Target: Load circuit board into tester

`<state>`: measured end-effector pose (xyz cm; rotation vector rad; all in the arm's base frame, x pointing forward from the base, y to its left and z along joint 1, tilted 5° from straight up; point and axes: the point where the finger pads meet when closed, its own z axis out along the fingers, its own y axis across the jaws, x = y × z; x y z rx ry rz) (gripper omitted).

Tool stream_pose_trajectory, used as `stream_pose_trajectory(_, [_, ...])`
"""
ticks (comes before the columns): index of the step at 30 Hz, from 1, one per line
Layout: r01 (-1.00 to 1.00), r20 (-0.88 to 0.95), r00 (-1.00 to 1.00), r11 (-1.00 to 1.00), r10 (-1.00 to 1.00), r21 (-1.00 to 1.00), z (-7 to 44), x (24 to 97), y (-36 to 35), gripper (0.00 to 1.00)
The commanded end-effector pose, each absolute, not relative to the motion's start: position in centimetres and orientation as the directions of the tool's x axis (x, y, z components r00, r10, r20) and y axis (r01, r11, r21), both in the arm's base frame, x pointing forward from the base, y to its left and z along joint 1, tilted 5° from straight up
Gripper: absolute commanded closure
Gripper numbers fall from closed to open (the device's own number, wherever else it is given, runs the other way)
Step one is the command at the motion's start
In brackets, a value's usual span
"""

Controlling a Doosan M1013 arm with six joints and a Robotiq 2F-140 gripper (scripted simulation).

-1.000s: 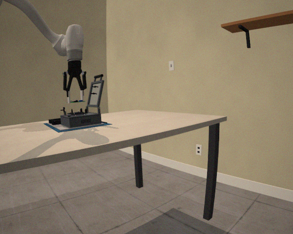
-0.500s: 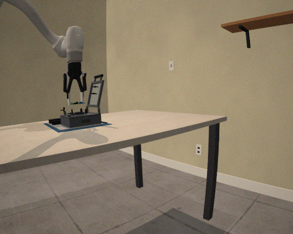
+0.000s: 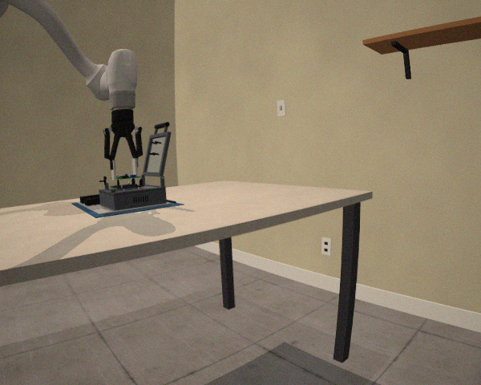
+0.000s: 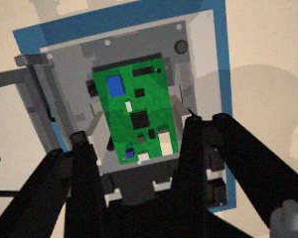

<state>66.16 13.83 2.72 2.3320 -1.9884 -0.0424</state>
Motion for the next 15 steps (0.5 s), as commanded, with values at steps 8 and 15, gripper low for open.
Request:
stream_pose_trajectory(8, [-0.985, 0.029, 0.159, -0.157, -0.987, 0.076, 1.56, 66.08, 13.79, 0.54])
stream_pose_trajectory(15, [-0.985, 0.029, 0.159, -0.157, -0.987, 0.076, 1.44, 66.07, 13.79, 0.54])
